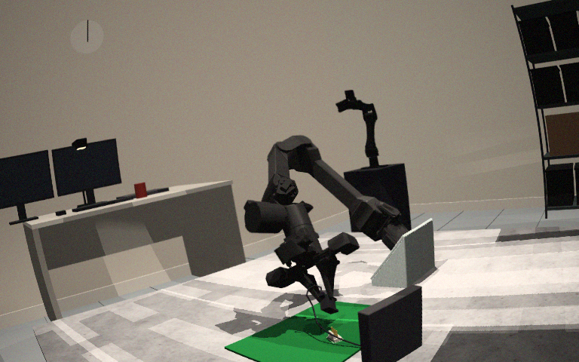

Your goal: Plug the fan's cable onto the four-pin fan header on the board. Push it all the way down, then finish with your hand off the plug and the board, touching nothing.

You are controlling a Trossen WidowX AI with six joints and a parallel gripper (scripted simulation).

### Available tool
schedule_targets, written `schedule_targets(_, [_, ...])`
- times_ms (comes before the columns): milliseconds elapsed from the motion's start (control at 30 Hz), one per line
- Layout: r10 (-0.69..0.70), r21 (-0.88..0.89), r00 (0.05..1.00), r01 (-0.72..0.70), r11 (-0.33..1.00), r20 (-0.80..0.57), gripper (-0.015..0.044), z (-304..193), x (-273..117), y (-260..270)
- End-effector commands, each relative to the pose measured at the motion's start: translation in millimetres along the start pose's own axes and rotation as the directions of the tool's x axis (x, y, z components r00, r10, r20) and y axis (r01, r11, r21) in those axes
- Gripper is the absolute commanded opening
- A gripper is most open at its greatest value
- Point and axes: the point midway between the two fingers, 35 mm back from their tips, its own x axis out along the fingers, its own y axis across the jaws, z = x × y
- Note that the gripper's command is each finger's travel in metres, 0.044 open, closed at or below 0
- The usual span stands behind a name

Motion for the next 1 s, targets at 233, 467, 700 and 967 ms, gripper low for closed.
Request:
schedule_targets(233, [0.026, -0.023, 0.990, -0.023, 0.999, 0.137, 0.0000, -0.3, 0.1, -2.0])
schedule_targets(467, [0.032, -0.039, 0.976, -0.024, 0.999, 0.215, 0.0000, -0.6, -0.4, -3.8])
schedule_targets(700, [0.033, -0.059, 0.956, -0.016, 0.998, 0.293, 0.0000, -1.1, -2.1, -5.7])
schedule_targets(967, [0.027, -0.083, 0.925, 0.005, 0.997, 0.379, 0.0000, -2.1, -5.5, -7.9])
